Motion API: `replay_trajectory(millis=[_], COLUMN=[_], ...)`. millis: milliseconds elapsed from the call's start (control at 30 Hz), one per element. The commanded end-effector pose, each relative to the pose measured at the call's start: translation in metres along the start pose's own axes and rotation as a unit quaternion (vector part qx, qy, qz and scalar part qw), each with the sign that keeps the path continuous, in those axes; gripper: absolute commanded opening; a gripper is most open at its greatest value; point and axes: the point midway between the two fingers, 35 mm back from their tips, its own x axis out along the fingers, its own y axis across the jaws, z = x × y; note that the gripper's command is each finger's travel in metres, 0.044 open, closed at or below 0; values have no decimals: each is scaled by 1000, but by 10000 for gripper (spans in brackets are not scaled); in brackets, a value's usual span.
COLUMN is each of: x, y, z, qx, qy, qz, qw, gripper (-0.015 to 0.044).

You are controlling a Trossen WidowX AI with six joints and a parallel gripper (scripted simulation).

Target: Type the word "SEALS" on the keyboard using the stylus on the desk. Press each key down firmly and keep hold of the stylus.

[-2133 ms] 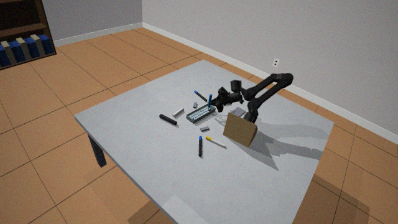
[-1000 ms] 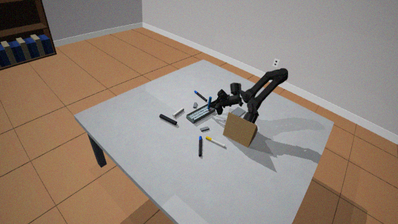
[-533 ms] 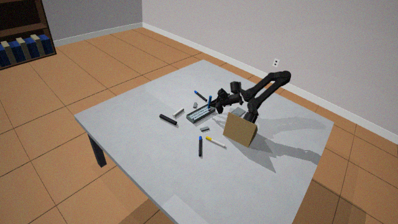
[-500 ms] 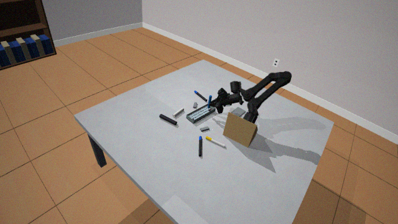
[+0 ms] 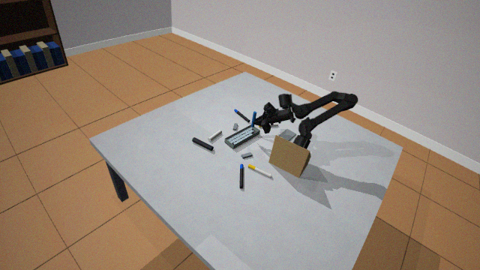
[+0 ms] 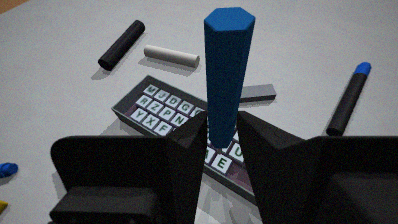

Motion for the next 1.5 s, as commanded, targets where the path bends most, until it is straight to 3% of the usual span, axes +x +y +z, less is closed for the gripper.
replay_trajectory(millis=[0,333,667,1467], x=[2,7,4,16], y=[0,1,0,0], z=[4,15,25,3], qx=[-18,-83,-126,-127], qy=[0,7,-4,-4], qz=[21,121,215,216], qw=[1000,989,969,968], gripper=[65,0,0,0])
